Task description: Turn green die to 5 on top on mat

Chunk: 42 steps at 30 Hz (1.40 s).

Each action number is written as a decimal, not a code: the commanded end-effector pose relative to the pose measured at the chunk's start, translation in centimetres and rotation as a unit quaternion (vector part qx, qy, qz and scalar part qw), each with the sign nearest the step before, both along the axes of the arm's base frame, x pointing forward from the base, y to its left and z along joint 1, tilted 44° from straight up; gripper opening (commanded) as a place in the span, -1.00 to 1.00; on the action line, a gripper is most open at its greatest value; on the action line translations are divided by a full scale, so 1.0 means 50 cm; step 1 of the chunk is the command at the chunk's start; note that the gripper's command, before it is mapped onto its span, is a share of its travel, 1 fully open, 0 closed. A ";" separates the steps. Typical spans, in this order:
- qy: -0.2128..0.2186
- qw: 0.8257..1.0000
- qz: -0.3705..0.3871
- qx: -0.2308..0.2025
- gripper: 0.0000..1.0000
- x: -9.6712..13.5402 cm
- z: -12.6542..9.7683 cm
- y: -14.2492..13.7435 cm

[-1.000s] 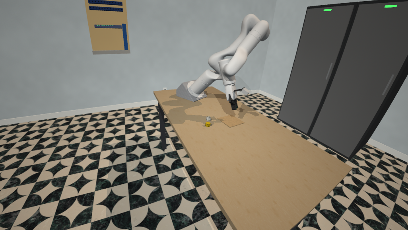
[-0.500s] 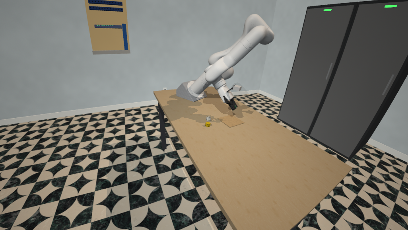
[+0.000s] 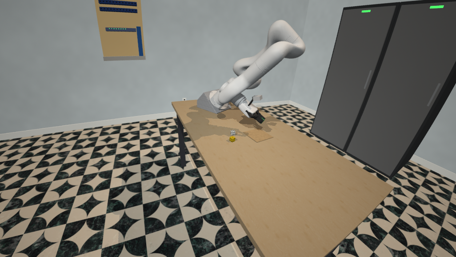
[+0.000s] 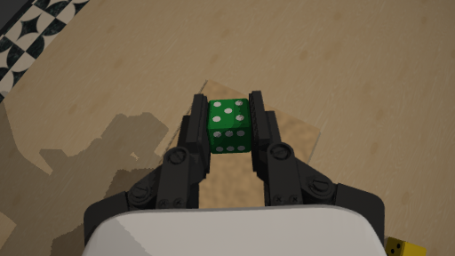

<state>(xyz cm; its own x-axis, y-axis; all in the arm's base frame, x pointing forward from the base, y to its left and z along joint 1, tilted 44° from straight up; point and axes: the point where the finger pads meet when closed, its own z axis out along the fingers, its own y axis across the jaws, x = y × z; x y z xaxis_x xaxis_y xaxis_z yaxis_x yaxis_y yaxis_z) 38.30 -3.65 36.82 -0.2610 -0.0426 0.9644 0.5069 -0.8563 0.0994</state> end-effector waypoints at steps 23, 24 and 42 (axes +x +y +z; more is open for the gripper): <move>-0.011 1.000 0.004 0.003 -0.58 0.058 -0.065 0.027; -0.011 1.000 0.004 0.003 -0.58 0.063 -0.070 0.029; -0.011 1.000 0.004 0.003 -0.58 0.091 -0.103 0.042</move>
<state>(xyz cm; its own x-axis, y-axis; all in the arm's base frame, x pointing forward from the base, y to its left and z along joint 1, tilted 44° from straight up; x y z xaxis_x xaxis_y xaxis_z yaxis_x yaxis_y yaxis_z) 42.83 -1.52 31.68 -0.2811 -0.0505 0.9583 0.5115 -0.8529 0.1051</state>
